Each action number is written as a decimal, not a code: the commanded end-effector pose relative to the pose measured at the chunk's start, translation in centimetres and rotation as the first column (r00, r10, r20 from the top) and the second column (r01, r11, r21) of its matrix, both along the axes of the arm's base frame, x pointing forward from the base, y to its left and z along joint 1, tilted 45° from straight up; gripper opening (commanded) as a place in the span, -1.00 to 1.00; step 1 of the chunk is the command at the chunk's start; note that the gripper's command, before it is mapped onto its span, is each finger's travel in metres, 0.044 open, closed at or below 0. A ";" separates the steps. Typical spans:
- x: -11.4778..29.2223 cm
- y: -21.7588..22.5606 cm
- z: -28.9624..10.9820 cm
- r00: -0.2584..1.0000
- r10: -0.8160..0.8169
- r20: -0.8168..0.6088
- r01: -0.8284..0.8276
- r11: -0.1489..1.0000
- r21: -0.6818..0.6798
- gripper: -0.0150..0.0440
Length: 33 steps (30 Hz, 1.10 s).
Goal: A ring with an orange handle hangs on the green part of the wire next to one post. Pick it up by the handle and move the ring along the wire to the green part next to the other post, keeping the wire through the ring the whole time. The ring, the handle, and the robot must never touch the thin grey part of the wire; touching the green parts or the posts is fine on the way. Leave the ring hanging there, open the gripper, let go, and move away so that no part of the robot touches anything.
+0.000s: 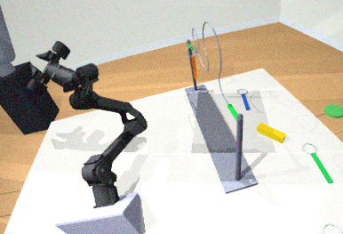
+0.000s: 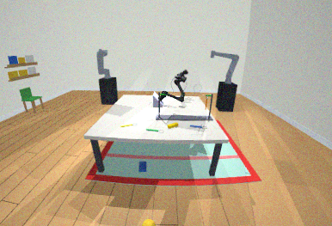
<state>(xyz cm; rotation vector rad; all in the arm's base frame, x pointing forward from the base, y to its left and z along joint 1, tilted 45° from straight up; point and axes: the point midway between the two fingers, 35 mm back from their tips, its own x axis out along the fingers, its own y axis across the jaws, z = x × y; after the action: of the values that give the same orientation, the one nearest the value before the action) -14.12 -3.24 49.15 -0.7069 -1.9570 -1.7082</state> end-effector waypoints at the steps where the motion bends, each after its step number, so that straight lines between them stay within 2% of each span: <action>1: -0.2 -2.4 0.2 0.995 0.100 0.027 -0.101 0.995 0.021 0.05; 8: 0.7 -7.2 0.5 0.952 0.298 0.076 -0.302 0.951 0.059 0.05; 16: 3.4 -12.5 0.8 0.854 0.504 0.131 -0.517 0.850 0.098 0.05; 33: 14.4 -20.2 1.0 0.520 0.821 0.237 -0.854 0.491 0.174 0.05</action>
<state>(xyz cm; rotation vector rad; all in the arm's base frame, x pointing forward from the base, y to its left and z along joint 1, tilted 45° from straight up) -1.57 -22.78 50.08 0.4054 -1.6560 -1.3371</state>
